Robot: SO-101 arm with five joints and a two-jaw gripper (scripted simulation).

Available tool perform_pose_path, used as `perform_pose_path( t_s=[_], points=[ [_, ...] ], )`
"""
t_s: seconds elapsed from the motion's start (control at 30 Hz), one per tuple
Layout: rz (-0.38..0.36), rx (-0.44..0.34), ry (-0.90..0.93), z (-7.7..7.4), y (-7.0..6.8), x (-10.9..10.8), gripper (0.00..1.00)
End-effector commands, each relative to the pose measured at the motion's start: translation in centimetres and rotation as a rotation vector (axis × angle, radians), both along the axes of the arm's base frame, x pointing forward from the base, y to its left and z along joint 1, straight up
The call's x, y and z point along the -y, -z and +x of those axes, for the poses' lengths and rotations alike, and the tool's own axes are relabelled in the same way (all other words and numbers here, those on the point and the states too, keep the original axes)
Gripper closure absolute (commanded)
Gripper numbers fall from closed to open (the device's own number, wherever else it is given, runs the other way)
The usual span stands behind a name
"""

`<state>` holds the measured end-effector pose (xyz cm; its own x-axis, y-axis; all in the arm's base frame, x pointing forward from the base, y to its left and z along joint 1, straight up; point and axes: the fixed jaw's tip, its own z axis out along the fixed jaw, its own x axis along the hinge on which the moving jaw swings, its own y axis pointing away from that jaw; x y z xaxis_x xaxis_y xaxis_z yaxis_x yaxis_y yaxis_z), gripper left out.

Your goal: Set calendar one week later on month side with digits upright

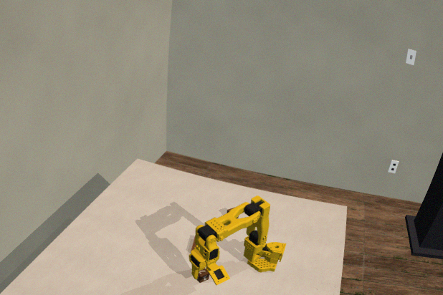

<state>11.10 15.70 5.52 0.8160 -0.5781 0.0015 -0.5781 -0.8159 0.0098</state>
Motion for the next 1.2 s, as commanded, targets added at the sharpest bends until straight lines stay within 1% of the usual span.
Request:
perform_pose_path(
  t_s=[0.0,0.47,0.73,1.17],
  points=[
    [0.046,0.03,-0.005,0.29,-0.68,-0.8,1.0],
    [0.046,0.03,-0.005,0.29,-0.64,-0.8,1.0],
    [0.046,0.03,-0.005,0.3,-0.15,-0.82,1.0],
    [0.046,0.03,-0.005,0.31,0.19,-0.83,1.0]
  ],
)
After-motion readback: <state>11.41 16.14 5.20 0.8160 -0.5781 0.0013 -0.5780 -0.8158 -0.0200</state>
